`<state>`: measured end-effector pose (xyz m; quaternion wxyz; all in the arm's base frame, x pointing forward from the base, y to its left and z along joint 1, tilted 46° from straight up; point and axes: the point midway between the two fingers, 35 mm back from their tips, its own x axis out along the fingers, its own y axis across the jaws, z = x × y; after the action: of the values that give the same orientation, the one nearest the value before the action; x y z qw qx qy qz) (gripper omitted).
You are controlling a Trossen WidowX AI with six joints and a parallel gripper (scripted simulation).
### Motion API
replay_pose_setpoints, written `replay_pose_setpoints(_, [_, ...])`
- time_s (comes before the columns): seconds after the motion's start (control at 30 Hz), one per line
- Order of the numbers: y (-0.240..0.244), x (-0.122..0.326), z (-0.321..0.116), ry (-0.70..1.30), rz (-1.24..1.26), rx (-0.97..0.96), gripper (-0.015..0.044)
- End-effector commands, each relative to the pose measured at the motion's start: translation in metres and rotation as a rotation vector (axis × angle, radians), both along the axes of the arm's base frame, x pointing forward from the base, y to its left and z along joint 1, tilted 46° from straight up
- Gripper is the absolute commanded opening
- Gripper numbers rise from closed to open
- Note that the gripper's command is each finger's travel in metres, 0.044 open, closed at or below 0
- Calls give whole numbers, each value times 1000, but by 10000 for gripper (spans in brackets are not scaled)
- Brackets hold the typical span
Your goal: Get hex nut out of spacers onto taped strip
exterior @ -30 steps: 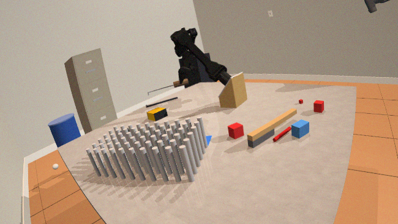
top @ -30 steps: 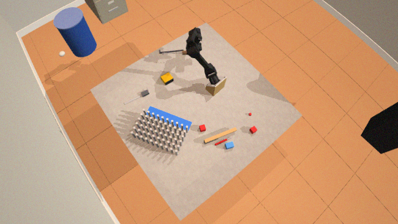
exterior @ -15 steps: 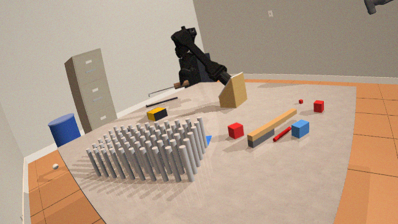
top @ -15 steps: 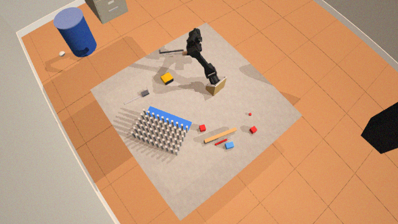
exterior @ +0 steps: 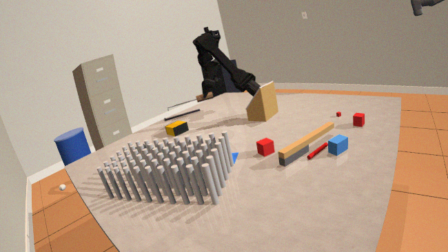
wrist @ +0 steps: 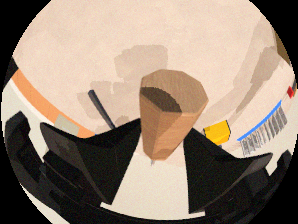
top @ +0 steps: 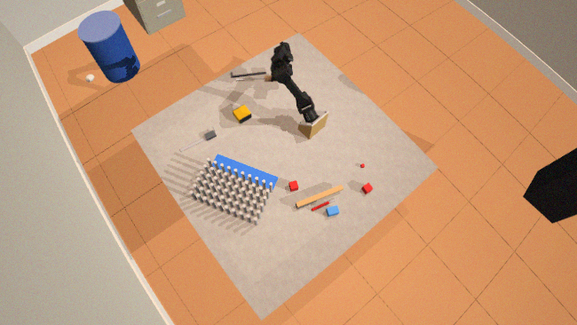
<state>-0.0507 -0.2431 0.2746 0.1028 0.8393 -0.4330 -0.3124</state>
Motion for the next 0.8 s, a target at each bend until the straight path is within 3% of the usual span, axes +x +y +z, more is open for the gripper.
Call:
replay_pose_setpoints(0.0, [-2,0,-3,-3,-1,3,0])
replay_pose_setpoints(0.77, [-14,0,-13,-2,-2,2,0])
